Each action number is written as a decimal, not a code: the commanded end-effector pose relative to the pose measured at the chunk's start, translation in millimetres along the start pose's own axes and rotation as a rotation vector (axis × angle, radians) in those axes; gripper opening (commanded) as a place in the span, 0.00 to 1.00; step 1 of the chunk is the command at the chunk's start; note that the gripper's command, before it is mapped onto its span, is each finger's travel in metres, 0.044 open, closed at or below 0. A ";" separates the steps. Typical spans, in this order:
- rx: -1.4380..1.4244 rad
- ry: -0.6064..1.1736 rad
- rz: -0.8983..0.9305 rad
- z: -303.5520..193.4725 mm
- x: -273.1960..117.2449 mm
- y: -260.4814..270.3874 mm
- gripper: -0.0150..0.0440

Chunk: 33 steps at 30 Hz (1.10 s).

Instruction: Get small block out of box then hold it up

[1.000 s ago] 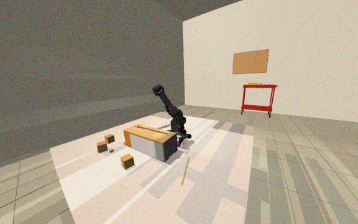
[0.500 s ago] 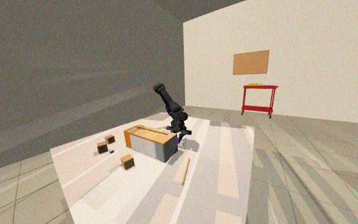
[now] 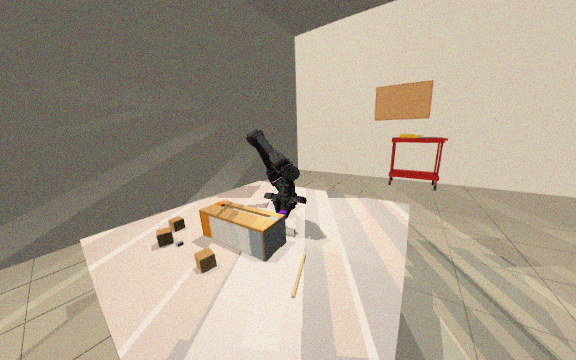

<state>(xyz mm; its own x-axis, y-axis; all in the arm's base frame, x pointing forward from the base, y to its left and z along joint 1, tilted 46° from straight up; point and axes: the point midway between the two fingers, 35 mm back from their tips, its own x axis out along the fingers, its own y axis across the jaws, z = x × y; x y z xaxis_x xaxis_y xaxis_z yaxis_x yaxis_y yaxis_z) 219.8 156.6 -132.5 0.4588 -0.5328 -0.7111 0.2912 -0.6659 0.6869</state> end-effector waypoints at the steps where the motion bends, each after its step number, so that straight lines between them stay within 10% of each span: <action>1: -0.056 0.007 -0.030 -2.6 -14.6 4.6 0.25; 33: -0.335 0.073 -0.160 -5.4 -80.2 34.9 0.25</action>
<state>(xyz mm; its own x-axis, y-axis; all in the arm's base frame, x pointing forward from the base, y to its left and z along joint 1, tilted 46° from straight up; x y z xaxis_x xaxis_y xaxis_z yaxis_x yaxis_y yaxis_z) 198.7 178.9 -50.6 0.4450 -0.3905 -0.8059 0.6112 -0.5253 0.5920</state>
